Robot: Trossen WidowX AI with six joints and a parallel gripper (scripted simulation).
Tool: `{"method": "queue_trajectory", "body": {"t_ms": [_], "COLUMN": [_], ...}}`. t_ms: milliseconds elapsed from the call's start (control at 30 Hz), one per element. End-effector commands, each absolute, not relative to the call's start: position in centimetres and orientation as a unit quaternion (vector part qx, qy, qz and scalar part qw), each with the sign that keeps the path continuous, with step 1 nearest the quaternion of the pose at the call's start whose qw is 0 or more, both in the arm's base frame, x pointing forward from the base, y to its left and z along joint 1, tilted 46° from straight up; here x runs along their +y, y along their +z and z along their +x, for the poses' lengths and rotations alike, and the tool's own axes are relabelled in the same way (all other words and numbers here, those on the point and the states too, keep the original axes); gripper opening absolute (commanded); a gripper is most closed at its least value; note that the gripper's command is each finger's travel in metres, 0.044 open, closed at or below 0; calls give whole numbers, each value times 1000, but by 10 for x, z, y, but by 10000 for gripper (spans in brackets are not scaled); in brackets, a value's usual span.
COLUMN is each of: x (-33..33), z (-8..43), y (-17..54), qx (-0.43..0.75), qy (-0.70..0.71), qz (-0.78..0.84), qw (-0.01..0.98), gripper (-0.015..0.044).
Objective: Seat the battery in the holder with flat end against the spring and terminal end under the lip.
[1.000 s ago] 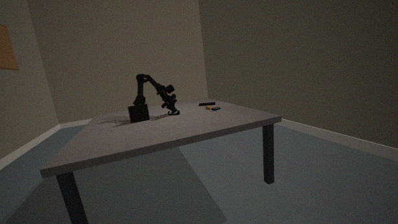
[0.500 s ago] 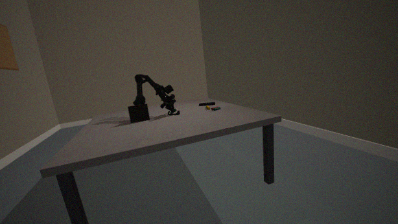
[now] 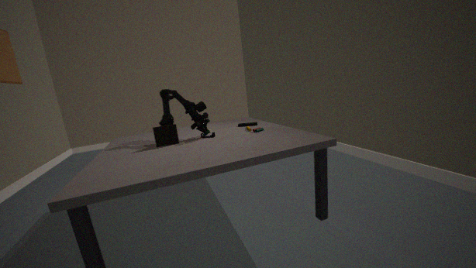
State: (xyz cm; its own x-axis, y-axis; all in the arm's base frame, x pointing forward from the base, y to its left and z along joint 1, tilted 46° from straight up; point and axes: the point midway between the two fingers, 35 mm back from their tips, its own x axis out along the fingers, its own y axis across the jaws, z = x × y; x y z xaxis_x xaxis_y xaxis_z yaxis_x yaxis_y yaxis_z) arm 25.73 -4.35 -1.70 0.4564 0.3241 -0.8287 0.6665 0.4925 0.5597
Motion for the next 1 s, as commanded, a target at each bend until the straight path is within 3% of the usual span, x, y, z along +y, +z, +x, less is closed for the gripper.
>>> {"method": "queue_trajectory", "body": {"t_ms": [0, 967], "x": [-41, -42], "z": [255, 261], "y": [-18, -25], "qx": [519, 585], "qy": [-117, -83], "qz": [489, 480], "qw": [692, 648], "gripper": [66, 66]}}
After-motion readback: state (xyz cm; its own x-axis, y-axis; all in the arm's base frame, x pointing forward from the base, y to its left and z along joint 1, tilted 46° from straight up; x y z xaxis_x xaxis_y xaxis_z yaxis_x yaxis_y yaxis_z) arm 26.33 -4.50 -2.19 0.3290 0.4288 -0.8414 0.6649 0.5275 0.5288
